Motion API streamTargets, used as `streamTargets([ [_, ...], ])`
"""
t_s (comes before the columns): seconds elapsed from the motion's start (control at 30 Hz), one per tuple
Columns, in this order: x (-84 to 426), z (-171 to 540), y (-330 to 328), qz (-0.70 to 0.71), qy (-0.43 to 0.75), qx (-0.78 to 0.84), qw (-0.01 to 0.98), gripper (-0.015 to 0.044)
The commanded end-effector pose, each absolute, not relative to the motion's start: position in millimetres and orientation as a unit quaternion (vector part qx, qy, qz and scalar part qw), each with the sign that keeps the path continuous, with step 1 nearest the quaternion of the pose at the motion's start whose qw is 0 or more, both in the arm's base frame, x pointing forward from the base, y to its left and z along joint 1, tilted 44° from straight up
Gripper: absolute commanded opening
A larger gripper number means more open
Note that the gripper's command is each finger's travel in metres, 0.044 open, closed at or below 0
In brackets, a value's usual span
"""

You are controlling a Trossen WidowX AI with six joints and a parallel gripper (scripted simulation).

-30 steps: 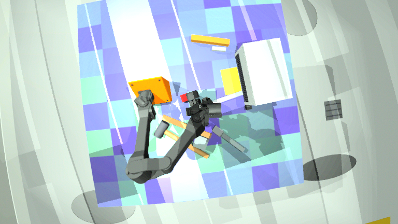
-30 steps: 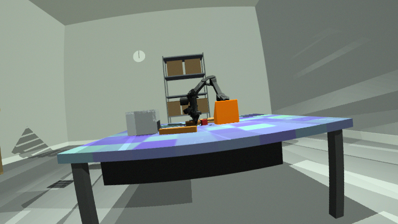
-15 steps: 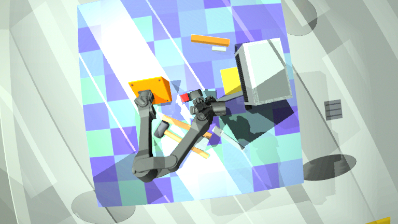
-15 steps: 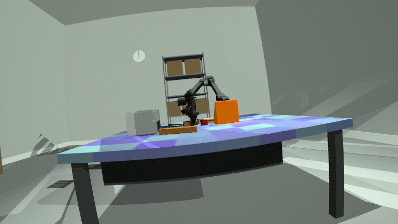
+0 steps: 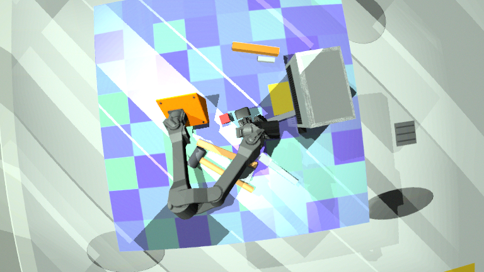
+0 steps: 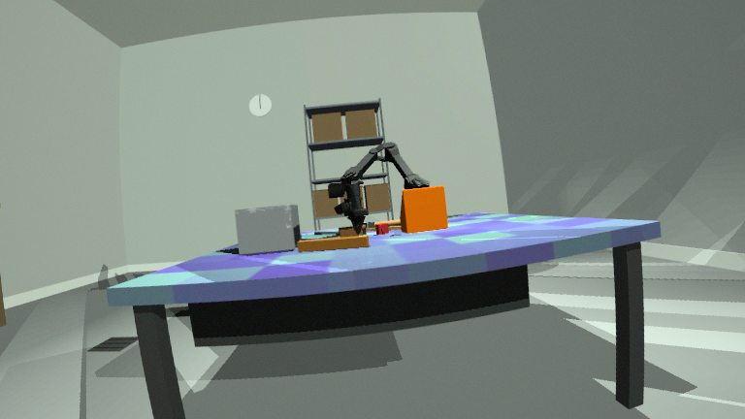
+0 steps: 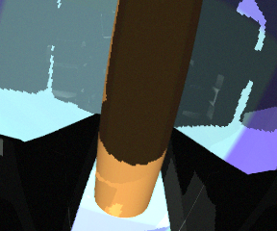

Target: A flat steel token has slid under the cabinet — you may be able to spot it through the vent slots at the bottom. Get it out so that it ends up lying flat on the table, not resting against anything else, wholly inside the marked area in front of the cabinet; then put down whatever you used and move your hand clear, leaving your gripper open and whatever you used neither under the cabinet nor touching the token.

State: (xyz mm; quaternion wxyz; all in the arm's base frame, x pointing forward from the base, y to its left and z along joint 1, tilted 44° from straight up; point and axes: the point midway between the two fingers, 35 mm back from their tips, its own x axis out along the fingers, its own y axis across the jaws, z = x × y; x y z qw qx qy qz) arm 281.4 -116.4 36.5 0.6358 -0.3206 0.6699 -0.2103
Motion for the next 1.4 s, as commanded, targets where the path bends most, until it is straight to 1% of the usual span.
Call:
streamTargets([
  [0.0, 287.1, 37.1, -116.3, -0.213, 0.668, -0.320, 0.637, 0.0000],
  [1.37, 332.3, 33.0, -110.8, -0.213, 0.667, -0.320, 0.638, 0.0000],
])
